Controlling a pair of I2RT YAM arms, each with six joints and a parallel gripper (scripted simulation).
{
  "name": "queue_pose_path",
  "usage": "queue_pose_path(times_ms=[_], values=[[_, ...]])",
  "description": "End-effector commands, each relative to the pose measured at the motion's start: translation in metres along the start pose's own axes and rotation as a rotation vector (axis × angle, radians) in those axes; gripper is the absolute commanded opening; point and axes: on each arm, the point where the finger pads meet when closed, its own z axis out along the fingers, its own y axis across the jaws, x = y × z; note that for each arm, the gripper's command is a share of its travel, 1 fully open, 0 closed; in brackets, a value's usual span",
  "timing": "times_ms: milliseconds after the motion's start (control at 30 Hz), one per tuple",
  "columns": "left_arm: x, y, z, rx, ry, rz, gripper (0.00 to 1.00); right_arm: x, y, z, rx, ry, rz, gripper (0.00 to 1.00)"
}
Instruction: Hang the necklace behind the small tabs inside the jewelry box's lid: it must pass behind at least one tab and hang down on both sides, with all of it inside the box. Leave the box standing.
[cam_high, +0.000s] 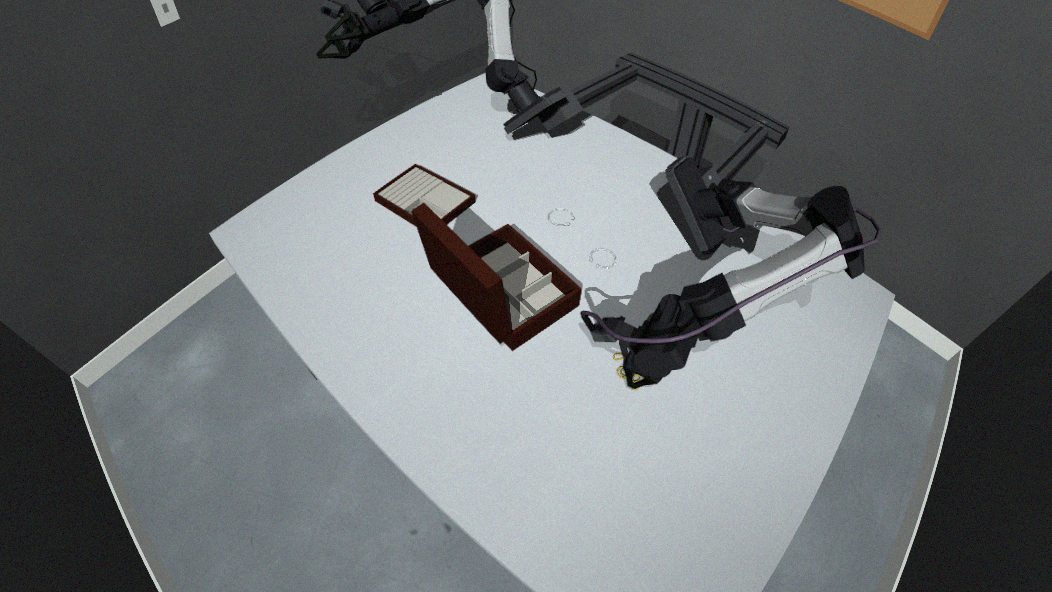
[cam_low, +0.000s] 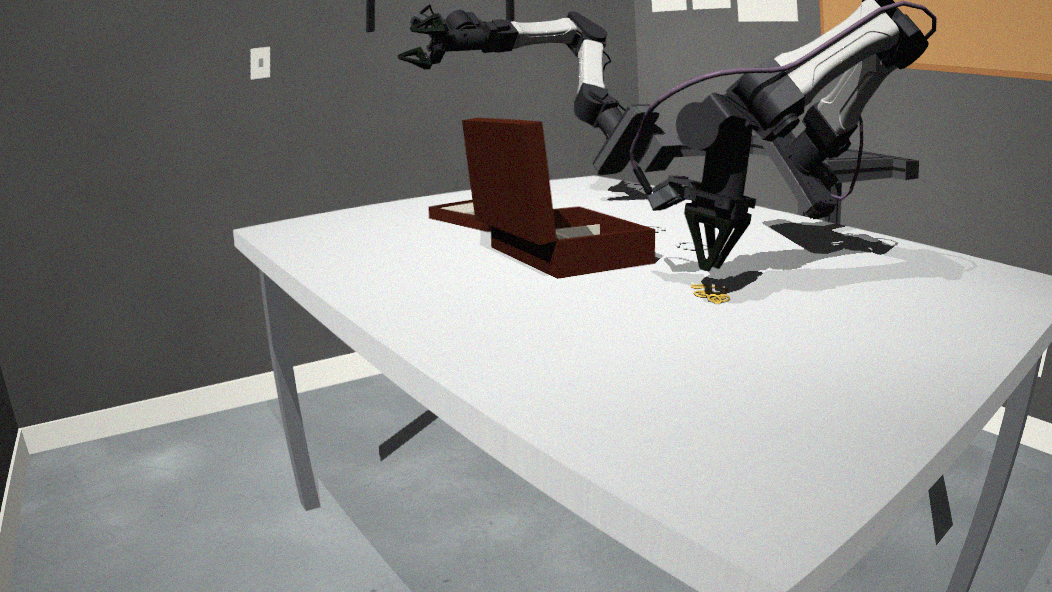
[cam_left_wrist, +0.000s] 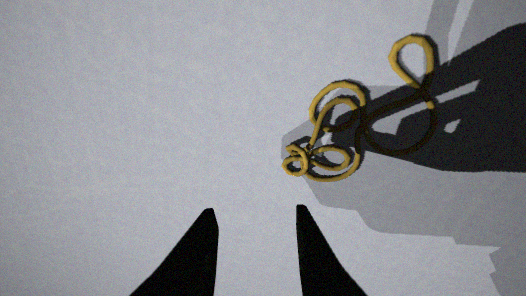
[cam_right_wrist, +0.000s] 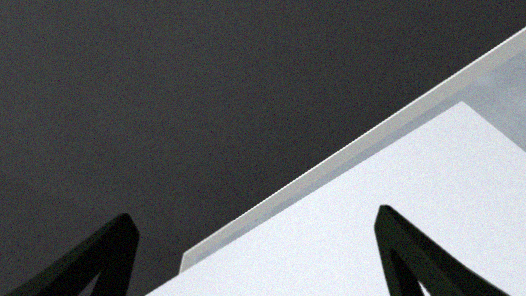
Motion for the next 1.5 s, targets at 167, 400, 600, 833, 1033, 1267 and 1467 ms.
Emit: queue_pose_path(times_ms=[167, 400, 600, 833, 1033, 1267, 1467], values=[[-0.016, -0.014, -0.007, 0.104, 0.141, 0.252, 0.34, -0.024, 0.017, 0.006, 0.03, -0.046, 0.136, 1.0], [-0.037, -0.019, -0.005, 0.106, 0.081, 0.271, 0.34, -0.029, 0.02, 0.005, 0.006, -0.056, 0.096, 1.0], [-0.025, -0.032, -0.002, 0.136, 0.085, 0.268, 0.34, -0.022, 0.023, 0.004, -0.009, -0.04, 0.107, 1.0], [-0.028, -0.031, 0.013, 0.134, 0.085, 0.268, 0.34, -0.022, 0.025, 0.004, -0.013, -0.04, 0.107, 1.0], [-0.024, -0.027, 0.014, 0.12, 0.088, 0.257, 0.34, -0.022, 0.025, 0.004, -0.013, -0.04, 0.107, 1.0], [-0.018, -0.012, 0.013, 0.086, 0.086, 0.224, 0.34, -0.022, 0.025, 0.004, -0.013, -0.04, 0.107, 1.0], [-0.021, -0.024, 0.023, 0.11, 0.089, 0.25, 0.34, -0.022, 0.025, 0.004, -0.013, -0.04, 0.107, 1.0]])
